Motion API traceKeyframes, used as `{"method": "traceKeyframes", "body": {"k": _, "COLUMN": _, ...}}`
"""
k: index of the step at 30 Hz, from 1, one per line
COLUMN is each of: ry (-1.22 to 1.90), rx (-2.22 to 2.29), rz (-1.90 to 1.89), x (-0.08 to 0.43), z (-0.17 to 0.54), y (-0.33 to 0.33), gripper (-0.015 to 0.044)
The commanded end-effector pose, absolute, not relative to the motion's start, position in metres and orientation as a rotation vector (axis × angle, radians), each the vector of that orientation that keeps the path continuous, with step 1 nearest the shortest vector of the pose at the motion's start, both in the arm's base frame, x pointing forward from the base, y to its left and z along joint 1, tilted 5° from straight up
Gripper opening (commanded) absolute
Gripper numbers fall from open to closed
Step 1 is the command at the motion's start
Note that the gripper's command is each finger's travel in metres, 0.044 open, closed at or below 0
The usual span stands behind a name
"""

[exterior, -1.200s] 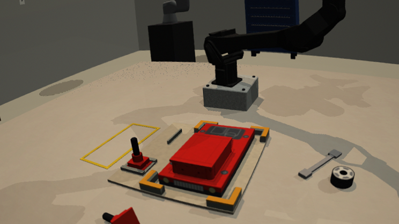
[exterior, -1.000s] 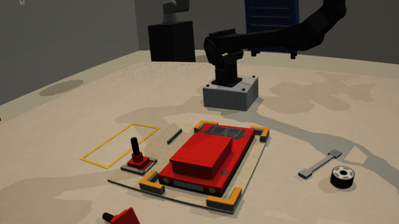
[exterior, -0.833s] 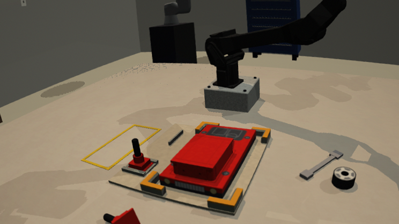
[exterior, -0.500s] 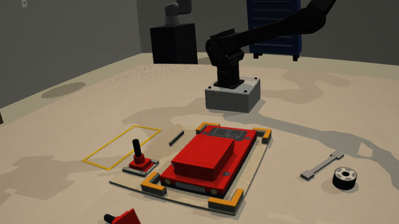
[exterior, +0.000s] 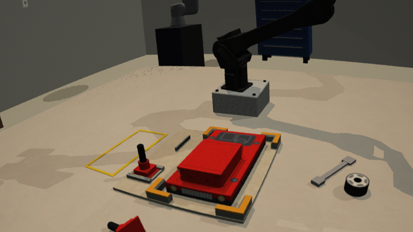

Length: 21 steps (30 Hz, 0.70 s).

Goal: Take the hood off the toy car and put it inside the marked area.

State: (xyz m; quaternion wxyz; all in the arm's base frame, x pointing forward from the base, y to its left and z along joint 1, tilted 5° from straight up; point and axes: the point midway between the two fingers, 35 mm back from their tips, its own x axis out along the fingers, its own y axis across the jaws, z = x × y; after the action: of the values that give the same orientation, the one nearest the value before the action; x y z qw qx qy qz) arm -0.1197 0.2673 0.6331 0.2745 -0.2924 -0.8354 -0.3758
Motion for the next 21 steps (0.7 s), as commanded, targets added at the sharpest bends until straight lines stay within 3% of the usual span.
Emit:
{"method": "traceKeyframes", "body": {"k": 1, "ry": -2.173, "rx": -0.739, "rz": -1.075, "x": -0.122, "z": 0.646, "y": 0.237, "gripper": 0.0440}}
{"method": "traceKeyframes", "body": {"k": 21, "ry": -1.747, "rx": -0.490, "rz": -1.223, "x": -0.113, "z": 0.692, "y": 0.084, "gripper": 0.0440}}
